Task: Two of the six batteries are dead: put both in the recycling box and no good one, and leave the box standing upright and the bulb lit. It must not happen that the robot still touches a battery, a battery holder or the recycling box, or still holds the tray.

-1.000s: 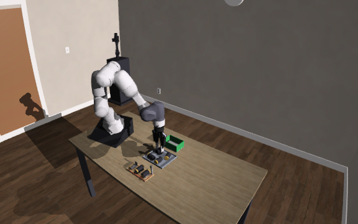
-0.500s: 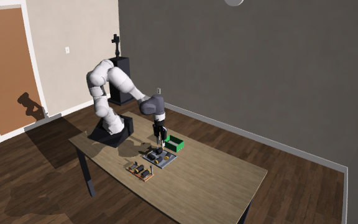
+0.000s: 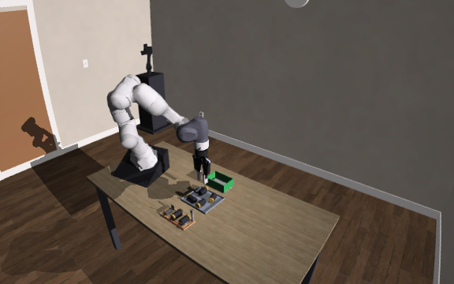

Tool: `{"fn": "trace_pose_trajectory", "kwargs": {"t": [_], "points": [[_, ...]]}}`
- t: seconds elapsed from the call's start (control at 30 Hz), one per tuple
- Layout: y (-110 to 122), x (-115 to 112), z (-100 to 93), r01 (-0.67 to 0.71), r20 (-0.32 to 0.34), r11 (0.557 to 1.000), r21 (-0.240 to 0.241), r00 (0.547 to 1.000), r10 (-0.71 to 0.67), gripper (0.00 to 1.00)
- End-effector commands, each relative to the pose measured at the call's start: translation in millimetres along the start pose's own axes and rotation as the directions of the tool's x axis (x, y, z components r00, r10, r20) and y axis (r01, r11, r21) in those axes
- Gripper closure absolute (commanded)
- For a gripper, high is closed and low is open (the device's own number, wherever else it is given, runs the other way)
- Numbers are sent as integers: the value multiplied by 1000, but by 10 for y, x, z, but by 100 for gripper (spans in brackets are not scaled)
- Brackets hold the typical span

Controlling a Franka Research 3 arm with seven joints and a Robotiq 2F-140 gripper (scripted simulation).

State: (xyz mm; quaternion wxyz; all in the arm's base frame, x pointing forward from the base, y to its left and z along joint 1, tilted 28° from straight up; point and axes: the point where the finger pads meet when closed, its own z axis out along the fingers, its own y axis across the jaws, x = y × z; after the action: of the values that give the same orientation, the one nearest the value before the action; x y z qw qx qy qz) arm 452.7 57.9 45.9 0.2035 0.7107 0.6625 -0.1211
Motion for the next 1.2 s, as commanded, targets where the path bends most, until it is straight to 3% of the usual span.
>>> {"fn": "trace_pose_trajectory", "kwargs": {"t": [0.0, 0.07, 0.33, 0.57, 0.67, 0.97, 1.17], "points": [[-8, -3, -292, 8, 6, 1000, 3, 1000, -8, 71], [-7, -2, -400, 8, 6, 1000, 3, 1000, -8, 71], [54, -13, -406, 8, 6, 1000, 3, 1000, -8, 71], [778, -141, -405, 8, 6, 1000, 3, 1000, -8, 71], [952, -171, -404, 8, 6, 1000, 3, 1000, -8, 71], [969, -174, -404, 20, 6, 1000, 4, 1000, -20, 71], [969, -174, -404, 269, 5, 963, 5, 963, -269, 71]]}}
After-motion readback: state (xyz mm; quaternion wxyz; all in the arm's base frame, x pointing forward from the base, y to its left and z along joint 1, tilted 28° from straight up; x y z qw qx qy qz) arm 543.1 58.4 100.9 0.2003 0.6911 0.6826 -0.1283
